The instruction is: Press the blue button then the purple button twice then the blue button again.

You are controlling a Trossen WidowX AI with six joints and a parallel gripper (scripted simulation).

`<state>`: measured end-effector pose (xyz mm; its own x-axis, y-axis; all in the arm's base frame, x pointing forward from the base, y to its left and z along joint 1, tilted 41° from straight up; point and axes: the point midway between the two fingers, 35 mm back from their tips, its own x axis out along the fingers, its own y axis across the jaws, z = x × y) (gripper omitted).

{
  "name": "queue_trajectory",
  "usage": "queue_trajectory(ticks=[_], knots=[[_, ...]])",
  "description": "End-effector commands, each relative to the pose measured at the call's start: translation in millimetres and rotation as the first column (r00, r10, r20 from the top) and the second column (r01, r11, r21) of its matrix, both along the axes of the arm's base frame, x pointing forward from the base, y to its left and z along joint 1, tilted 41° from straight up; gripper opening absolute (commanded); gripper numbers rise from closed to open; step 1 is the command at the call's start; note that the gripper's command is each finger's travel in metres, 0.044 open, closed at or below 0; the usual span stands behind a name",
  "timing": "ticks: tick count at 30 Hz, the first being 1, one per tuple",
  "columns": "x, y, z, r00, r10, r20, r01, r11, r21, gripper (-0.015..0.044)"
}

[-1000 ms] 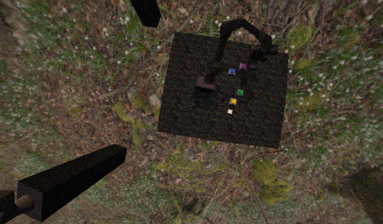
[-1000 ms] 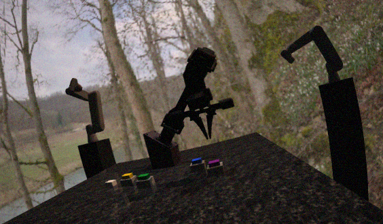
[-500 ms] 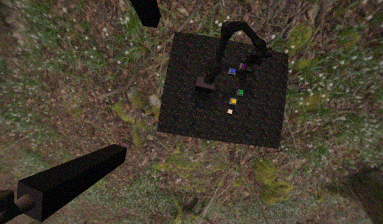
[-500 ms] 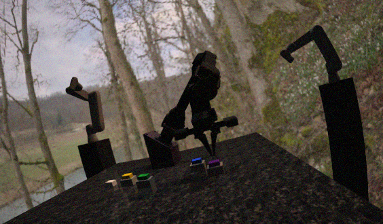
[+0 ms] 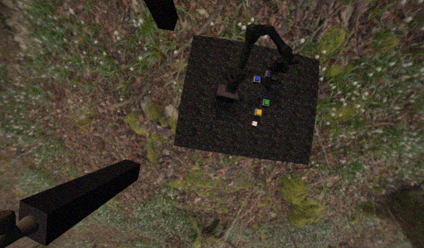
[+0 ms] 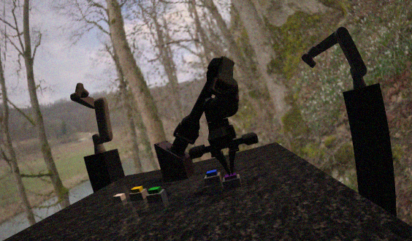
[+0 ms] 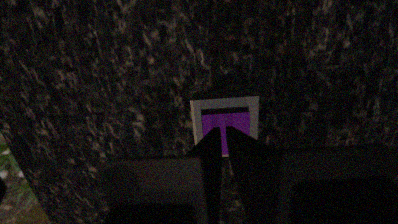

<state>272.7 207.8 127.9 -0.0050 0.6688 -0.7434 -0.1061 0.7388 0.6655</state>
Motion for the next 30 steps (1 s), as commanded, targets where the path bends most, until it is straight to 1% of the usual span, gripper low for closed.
queue_trajectory(ticks=[1,18,23,30], knots=[[-1,1,-4,1.0,-0.002,-0.009,0.002,1.0,-0.006,0.002],[-1,1,-4,1.0,-0.002,-0.009,0.002,1.0,-0.006,0.002],[-1,-21,21,1.0,-0.002,-0.009,0.002,1.0,-0.008,0.002],[-1,-19,17,1.0,-0.002,-0.009,0.002,1.0,-0.008,0.002]])
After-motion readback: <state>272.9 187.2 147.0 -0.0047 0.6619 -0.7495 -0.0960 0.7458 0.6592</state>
